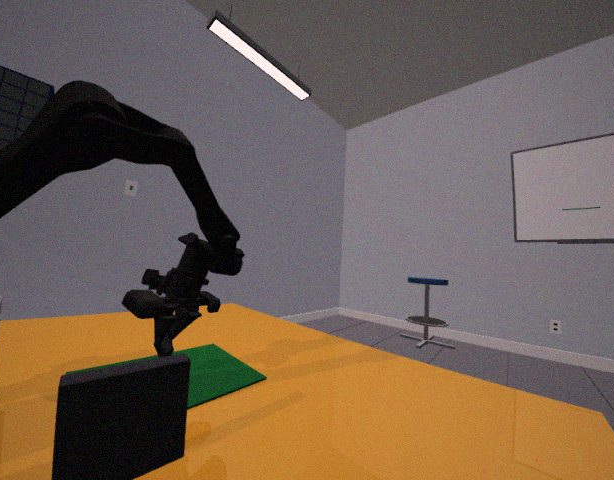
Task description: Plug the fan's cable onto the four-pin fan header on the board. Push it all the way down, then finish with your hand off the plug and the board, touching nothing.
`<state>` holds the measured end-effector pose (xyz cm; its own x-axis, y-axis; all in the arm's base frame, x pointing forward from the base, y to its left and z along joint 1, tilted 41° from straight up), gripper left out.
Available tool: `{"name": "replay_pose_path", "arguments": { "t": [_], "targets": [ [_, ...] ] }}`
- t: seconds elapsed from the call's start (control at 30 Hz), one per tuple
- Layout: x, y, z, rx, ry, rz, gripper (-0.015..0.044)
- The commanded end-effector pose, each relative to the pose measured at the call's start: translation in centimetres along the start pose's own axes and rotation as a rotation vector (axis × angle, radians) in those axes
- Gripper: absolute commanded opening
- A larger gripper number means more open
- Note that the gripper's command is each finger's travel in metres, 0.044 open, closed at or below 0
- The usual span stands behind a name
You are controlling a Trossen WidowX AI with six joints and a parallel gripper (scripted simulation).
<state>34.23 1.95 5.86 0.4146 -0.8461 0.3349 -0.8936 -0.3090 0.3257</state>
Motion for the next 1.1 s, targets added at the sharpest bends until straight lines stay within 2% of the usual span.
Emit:
{"name": "replay_pose_path", "arguments": {
  "t": [0.0,1.07],
  "targets": [
    [0.6,0.0,0.3,-0.009,-0.078,-0.011,0.0000],
    [5.8,0.7,1.7,0.085,-0.636,-0.036,0.0000]
  ]
}}
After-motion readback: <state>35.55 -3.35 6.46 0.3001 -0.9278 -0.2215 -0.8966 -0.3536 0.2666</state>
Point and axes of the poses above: the point midway between the two fingers, 35 mm back from their tips, its own z axis out along the fingers, its own y axis across the jaws, x = y × z, the point moved 7 cm from there along -z, back along the fingers, and after that the axes turned 6 degrees about -z, right-handed, at the moved point
